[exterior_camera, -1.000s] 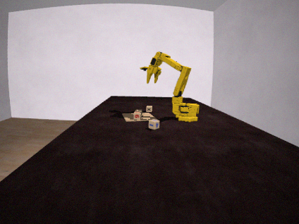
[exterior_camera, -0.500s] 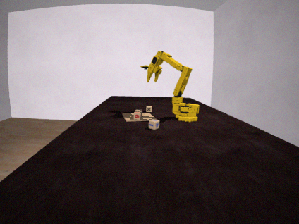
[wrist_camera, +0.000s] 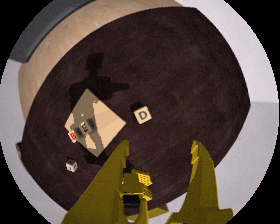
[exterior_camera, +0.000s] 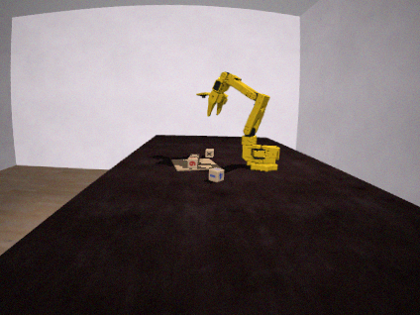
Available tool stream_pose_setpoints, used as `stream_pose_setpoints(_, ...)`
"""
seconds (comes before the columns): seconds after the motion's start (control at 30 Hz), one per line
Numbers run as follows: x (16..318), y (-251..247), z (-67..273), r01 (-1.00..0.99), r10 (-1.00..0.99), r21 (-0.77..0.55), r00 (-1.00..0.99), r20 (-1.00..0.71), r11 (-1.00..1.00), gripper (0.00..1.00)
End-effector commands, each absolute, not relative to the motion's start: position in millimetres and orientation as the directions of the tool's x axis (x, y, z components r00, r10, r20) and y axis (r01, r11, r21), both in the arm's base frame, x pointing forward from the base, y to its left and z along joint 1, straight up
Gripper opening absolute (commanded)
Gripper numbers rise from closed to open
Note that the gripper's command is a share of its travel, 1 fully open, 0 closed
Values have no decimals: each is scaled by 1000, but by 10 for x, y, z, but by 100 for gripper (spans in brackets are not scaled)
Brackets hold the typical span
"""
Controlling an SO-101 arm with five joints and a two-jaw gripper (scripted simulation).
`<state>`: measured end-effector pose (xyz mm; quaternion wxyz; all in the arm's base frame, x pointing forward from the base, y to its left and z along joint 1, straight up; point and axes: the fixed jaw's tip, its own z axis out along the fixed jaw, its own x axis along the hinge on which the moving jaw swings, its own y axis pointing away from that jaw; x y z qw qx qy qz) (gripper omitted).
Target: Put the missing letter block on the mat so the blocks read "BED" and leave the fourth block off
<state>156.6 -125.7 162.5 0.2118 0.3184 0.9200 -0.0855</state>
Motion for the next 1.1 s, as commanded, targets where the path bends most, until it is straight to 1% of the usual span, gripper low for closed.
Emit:
stream_pose_setpoints(0.0, 1572, -1278, 1776, 579, 466, -63, -711, -526, 813, 35)
stream_pose_setpoints(0.17, 1557, -1288, 1752, 494, 370, -126, -776, -511, 860, 35)
stream_pose_setpoints(0.23, 1557, -1288, 1752, 494, 370, -126, -776, -511, 860, 35)
stream_pose_setpoints(0.37, 1541, -1298, 1729, 405, 273, -185, -828, -490, 896, 35)
stream_pose_setpoints(0.73, 1485, -1337, 1653, 74, -69, -353, -925, -374, 933, 35)
stream_pose_setpoints(0.8, 1485, -1337, 1653, 74, -69, -353, -925, -374, 933, 35)
stream_pose_setpoints(1.07, 1437, -1375, 1593, -212, -344, -448, -909, -237, 869, 35)
